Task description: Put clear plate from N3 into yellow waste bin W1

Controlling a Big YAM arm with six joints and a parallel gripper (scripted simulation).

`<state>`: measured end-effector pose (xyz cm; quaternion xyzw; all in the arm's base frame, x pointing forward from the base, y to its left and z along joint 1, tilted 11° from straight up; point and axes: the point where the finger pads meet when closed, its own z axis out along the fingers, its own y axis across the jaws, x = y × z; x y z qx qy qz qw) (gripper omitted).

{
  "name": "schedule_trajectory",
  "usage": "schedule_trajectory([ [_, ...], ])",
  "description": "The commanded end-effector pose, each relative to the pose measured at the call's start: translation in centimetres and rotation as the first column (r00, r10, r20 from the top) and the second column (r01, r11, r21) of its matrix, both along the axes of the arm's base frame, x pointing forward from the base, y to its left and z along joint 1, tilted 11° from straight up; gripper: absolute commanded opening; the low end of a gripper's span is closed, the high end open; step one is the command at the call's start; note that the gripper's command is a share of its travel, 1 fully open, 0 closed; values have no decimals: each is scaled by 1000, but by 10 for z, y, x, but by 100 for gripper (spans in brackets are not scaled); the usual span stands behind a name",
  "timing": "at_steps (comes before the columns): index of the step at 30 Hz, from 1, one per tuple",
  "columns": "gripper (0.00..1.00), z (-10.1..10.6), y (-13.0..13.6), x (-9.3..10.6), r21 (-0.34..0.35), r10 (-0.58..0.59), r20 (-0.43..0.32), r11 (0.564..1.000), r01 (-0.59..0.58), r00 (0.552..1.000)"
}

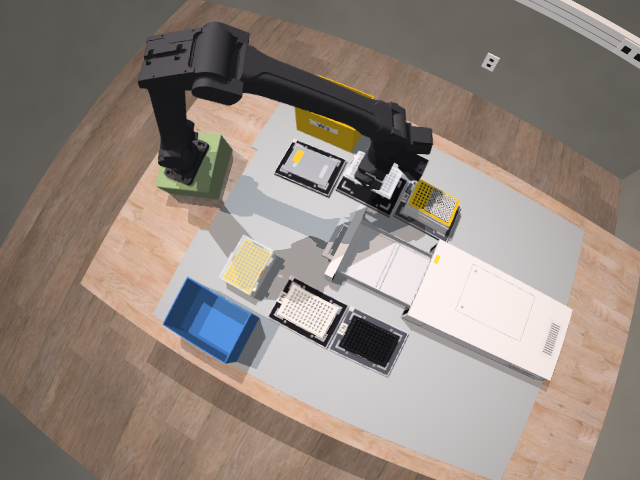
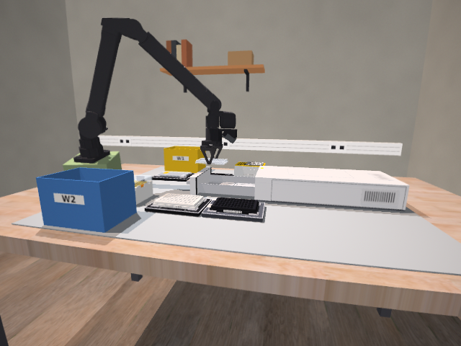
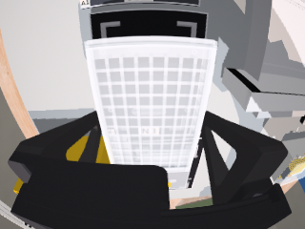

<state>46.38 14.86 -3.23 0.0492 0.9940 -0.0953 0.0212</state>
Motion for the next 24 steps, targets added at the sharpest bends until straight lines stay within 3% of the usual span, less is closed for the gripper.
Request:
schedule_trajectory([
  [1,0,36,20,23,33,2,75,999,-5,997],
  [24,0,65,25,21,35,2,76,999,-5,997],
])
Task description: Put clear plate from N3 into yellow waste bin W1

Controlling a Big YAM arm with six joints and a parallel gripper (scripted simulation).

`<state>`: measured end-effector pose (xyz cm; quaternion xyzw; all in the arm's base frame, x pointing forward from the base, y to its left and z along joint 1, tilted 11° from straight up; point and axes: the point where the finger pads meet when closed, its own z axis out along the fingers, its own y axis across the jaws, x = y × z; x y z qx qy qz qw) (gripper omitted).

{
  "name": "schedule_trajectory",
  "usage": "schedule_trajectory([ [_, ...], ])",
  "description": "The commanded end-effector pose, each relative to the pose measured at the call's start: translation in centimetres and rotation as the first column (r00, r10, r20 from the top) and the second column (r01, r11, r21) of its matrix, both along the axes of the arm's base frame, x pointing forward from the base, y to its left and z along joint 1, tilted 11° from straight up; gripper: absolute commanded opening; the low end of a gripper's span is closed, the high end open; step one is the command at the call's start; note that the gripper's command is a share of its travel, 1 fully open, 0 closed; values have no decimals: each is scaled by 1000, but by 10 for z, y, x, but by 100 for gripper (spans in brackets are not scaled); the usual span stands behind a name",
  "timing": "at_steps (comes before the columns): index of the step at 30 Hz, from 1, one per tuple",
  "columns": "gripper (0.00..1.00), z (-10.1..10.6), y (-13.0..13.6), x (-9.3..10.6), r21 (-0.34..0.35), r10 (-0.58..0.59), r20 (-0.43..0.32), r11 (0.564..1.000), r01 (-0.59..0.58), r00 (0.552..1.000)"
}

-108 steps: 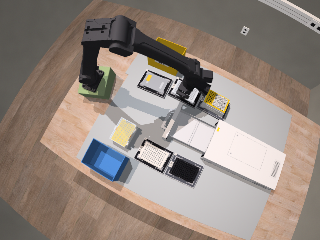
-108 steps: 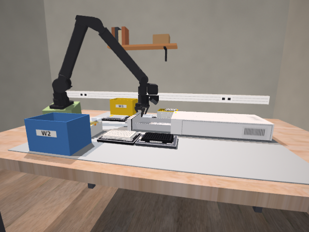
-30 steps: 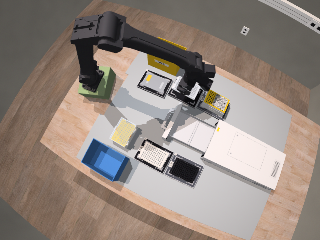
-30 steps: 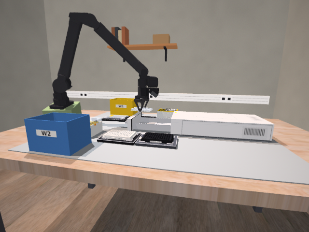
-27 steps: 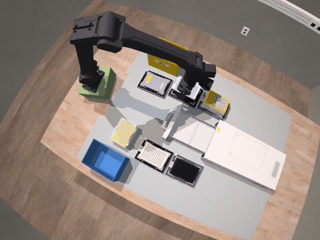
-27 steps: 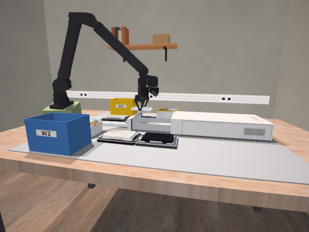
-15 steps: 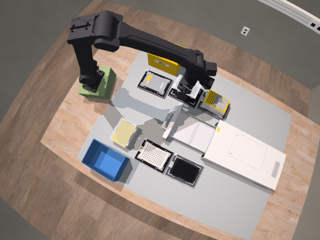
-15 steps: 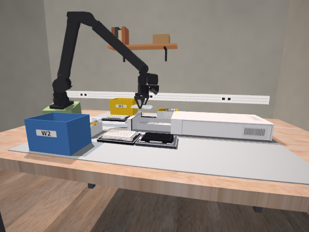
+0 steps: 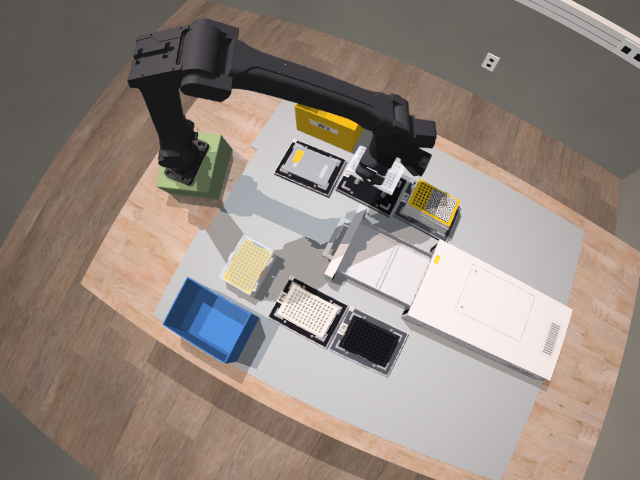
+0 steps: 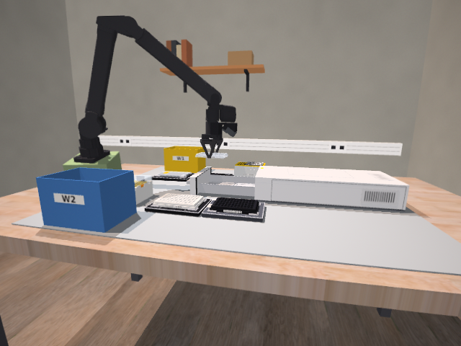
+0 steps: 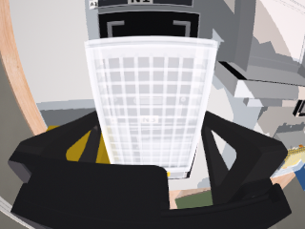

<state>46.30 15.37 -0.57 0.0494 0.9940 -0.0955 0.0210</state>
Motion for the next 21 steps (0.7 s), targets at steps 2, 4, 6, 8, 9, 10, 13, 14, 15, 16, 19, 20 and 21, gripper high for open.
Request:
schedule_trajectory([
  [2,0,41,21,22,35,2,77,999,-5,997],
  [4,0,44,21,21,35,2,77,999,-5,997],
  [6,0,46,22,21,35,2,77,999,-5,997],
  [8,0,49,22,21,36,2,77,999,-5,997],
  [9,0,49,22,21,36,2,77,999,-5,997],
  [10,0,49,22,21,36,2,77,999,-5,997],
  [13,0,53,23,21,36,2,78,999,-5,997],
  [14,0,55,23,20,36,2,78,999,-5,997],
  [15,0,56,23,20,36,2,78,999,-5,997],
  [16,0,57,24,20,36,2,78,999,-5,997],
  [19,0,61,24,20,36,2,78,999,-5,997],
  [20,0,63,25,20,36,2,78,999,-5,997],
  [21,0,64,25,20,36,2,78,999,-5,997],
])
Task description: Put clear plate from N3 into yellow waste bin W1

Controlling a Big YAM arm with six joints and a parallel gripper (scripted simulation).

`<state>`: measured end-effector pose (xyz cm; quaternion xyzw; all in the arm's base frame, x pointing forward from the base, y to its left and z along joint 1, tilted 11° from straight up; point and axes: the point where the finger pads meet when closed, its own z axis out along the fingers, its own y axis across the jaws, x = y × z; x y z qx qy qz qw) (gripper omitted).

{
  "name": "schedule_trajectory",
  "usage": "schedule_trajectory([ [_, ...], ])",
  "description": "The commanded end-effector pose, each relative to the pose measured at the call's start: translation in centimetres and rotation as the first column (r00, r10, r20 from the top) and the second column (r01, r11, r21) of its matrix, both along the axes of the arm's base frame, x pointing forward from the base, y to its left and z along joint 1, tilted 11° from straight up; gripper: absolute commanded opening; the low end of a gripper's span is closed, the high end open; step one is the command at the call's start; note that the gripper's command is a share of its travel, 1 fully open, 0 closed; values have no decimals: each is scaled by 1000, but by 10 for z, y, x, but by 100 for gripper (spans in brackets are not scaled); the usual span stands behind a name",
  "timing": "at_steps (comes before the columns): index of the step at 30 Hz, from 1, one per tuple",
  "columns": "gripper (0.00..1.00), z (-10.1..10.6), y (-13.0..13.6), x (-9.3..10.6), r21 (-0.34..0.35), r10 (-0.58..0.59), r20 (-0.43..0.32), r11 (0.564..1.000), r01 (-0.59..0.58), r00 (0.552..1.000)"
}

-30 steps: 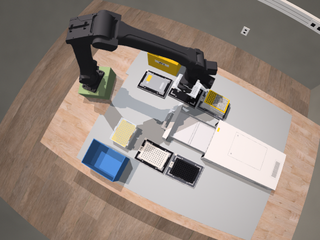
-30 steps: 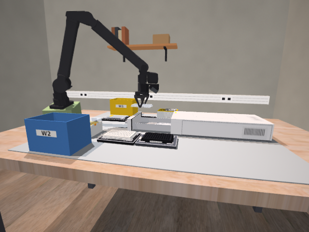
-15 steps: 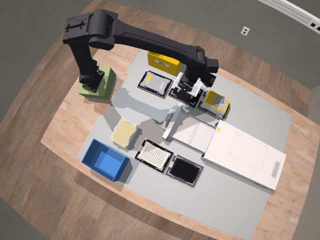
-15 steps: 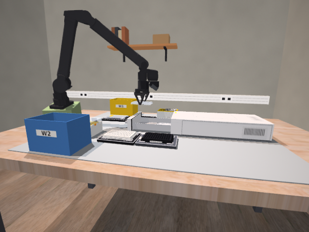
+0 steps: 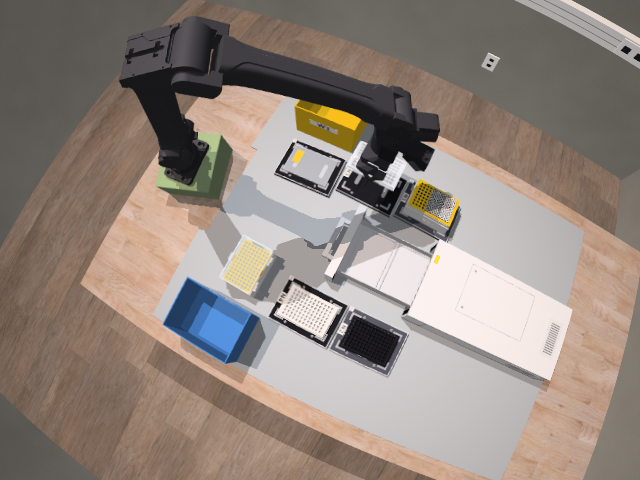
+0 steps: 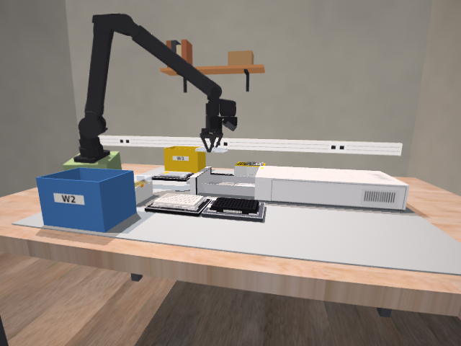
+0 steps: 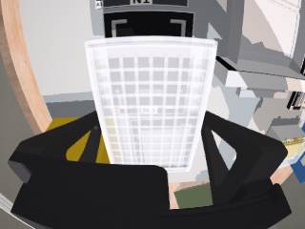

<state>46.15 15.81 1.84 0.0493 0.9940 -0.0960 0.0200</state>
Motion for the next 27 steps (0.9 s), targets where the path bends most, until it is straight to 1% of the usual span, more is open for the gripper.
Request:
schedule_trajectory([
  [1,0,42,21,21,37,2,80,999,-5,997],
  [7,0,46,21,21,37,2,80,999,-5,997],
  [27,0,46,21,21,38,2,82,999,-5,997],
])
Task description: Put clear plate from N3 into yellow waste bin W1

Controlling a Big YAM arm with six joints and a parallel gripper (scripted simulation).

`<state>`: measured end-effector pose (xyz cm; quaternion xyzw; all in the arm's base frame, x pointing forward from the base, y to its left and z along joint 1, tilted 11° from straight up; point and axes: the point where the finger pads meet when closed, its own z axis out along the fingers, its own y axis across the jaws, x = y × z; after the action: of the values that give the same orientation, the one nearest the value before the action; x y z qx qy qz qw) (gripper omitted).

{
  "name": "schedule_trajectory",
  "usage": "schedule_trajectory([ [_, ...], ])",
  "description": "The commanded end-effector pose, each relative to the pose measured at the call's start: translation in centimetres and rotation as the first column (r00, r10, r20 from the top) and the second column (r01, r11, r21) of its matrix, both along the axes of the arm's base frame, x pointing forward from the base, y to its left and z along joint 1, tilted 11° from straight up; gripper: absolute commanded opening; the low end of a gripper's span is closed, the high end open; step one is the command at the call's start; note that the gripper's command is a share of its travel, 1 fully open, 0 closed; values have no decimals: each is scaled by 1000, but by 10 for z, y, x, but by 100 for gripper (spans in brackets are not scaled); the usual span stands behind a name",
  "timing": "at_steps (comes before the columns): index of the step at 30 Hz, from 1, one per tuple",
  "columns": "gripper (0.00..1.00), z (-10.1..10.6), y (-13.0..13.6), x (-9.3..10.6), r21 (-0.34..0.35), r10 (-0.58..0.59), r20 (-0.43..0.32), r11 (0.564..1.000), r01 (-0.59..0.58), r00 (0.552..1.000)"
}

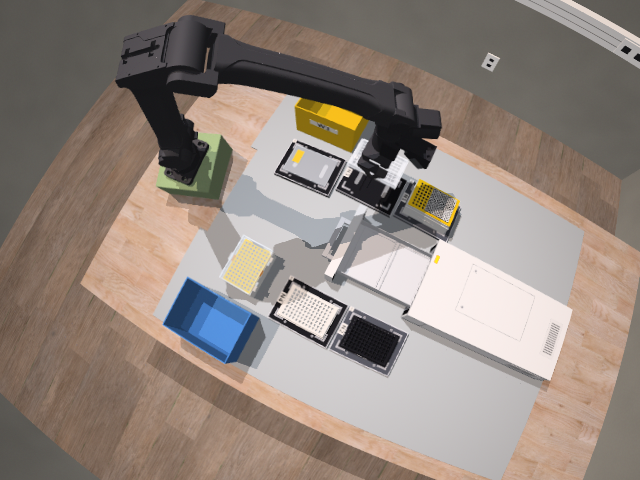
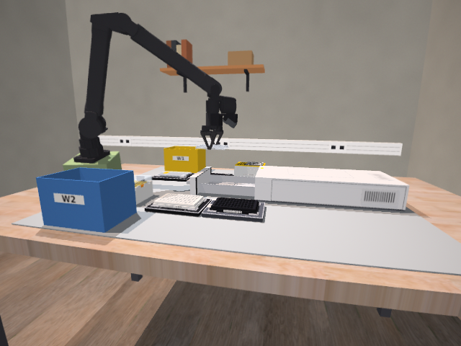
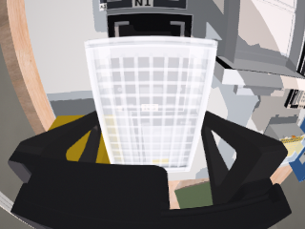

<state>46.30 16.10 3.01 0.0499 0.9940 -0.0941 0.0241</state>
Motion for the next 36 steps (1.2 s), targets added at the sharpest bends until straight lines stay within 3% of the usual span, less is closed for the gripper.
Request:
schedule_trajectory([
  [1,0,34,18,19,35,2,74,999,-5,997],
  [25,0,34,18,19,35,2,74,999,-5,997],
  [27,0,16,14,-3,15,52,26,999,-52,998],
  [36,0,12,27,-15,21,30,38,999,-31,999],
])
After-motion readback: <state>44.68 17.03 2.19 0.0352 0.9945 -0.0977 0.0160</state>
